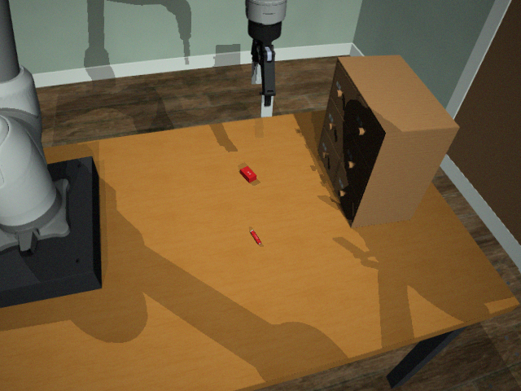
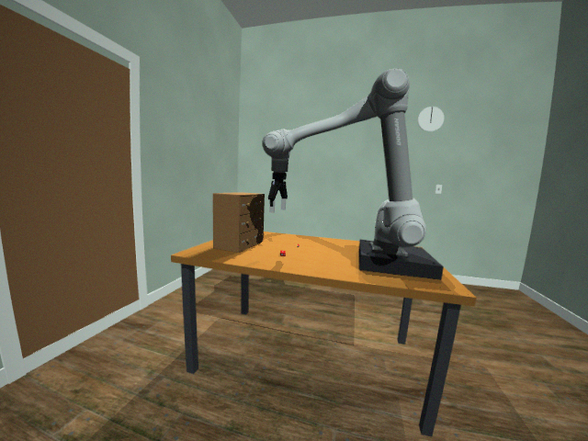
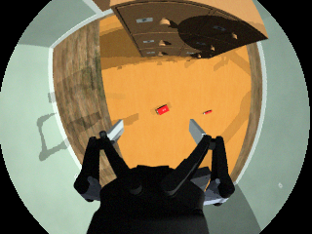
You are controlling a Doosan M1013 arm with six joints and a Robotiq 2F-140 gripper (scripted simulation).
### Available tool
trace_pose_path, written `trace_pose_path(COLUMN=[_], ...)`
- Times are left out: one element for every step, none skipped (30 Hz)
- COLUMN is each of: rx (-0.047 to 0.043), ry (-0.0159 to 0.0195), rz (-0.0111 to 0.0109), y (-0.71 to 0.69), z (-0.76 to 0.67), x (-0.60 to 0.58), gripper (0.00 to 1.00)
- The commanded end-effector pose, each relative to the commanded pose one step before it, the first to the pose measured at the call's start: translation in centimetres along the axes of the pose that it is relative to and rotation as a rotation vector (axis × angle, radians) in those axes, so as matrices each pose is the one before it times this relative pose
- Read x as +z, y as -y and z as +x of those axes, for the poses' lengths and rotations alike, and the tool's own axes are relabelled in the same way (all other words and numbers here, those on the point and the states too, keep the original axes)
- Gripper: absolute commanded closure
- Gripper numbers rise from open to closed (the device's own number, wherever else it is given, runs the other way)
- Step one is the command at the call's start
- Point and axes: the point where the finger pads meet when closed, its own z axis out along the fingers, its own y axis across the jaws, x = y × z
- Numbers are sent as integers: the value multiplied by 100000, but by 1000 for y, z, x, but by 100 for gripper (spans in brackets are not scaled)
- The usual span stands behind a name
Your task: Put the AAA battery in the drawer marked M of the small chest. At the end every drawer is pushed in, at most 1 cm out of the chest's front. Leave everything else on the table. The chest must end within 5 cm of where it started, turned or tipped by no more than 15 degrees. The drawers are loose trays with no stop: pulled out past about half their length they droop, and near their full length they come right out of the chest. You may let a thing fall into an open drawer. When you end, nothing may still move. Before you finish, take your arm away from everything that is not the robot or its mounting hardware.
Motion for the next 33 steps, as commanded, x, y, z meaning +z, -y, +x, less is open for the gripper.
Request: trace_pose_path(rx=[-3173,1,1,0,0,1,0,-1,-3,-2,5,3,-1,-5,3,5,-2,-3,8,-3,0,0,0,6,-11,13,-6,8,-4,7,-4,10,-9], ry=[346,-352,-422,0,0,-497,-576,-660,-747,-835,-916,-1011,-1108,-1207,-1294,-1387,-1489,-1584,-1667,-1767,0,0,-1856,-1940,-2036,-2108,-2198,-2273,-2352,-2427,-2499,-2574,-2638], rz=[1567,-2,-1,0,0,-1,0,2,4,4,-8,-4,1,8,-5,-7,5,7,-13,7,0,0,0,-10,24,-28,16,-19,11,-17,13,-28,32], y=[-31,0,0,0,0,0,0,1,1,1,-1,-1,1,2,-1,-1,2,2,-3,2,0,0,1,-2,7,-7,5,-5,4,-4,5,-8,10], z=[58,30,35,0,0,41,48,54,60,67,74,81,87,93,99,105,110,114,120,122,0,0,126,129,128,134,130,133,129,130,125,125,116], x=[67,30,36,0,0,42,48,54,60,69,84,90,97,102,118,130,134,143,163,165,0,0,178,193,192,220,217,238,241,258,263,280,281], gripper=[0,0,0,0,0,0,0,0,0,0,0,0,0,0,0,0,0,0,0,0,0,0,0,0,0,0,0,0,0,0,0,0,0])
